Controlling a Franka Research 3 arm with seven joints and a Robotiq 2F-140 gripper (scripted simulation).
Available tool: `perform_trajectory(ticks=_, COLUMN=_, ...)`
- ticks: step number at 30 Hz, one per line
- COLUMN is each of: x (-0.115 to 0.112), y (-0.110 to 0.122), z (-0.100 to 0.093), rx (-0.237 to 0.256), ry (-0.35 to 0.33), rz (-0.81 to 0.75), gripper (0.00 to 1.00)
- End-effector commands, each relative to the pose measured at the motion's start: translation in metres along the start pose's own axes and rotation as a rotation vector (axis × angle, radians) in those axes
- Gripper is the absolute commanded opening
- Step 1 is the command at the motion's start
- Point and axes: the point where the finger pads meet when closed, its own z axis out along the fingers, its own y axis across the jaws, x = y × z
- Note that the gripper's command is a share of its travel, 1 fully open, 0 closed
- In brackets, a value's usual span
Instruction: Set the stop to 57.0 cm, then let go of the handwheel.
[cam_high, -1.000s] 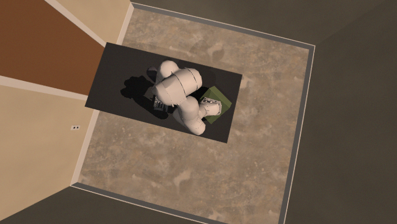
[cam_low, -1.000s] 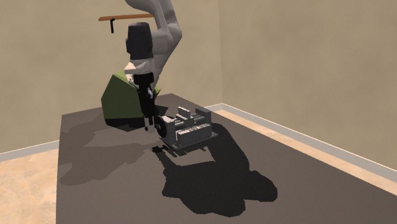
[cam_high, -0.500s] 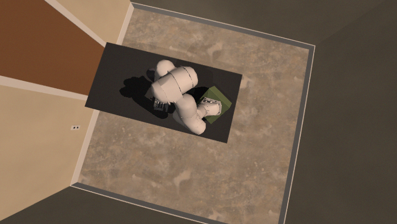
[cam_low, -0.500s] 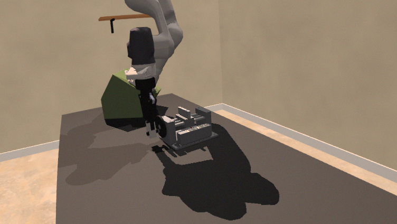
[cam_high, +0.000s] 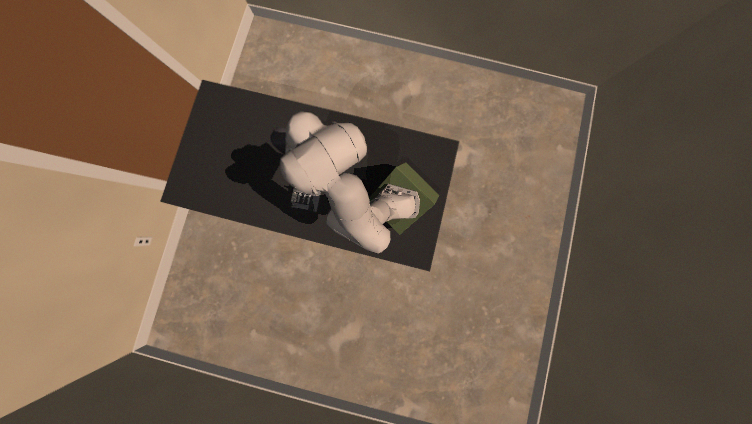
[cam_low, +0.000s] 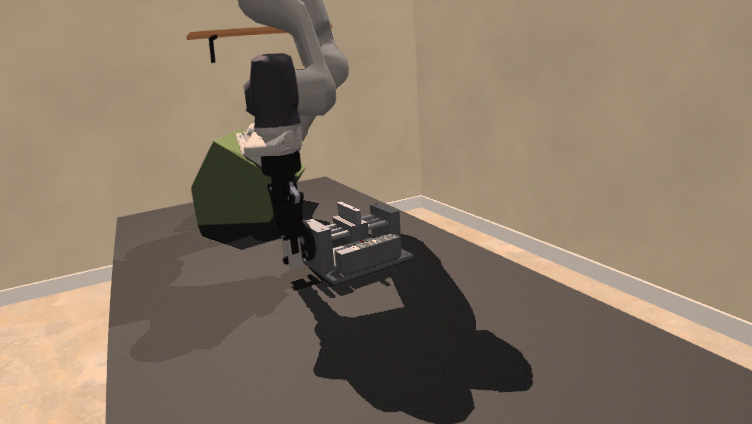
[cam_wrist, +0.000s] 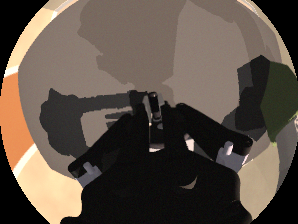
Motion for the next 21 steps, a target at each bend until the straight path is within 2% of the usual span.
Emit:
perform_trajectory(ticks=1, x=0.002, y=-0.014, z=-0.008, rx=0.007, ry=0.003, rz=0.01, gripper=0.04)
perform_trajectory(ticks=8, x=0.002, y=-0.023, z=-0.027, rx=0.007, ry=0.003, rz=0.01, gripper=0.04)
perform_trajectory(ticks=21, x=0.002, y=-0.019, z=-0.047, rx=0.007, ry=0.003, rz=0.01, gripper=0.04)
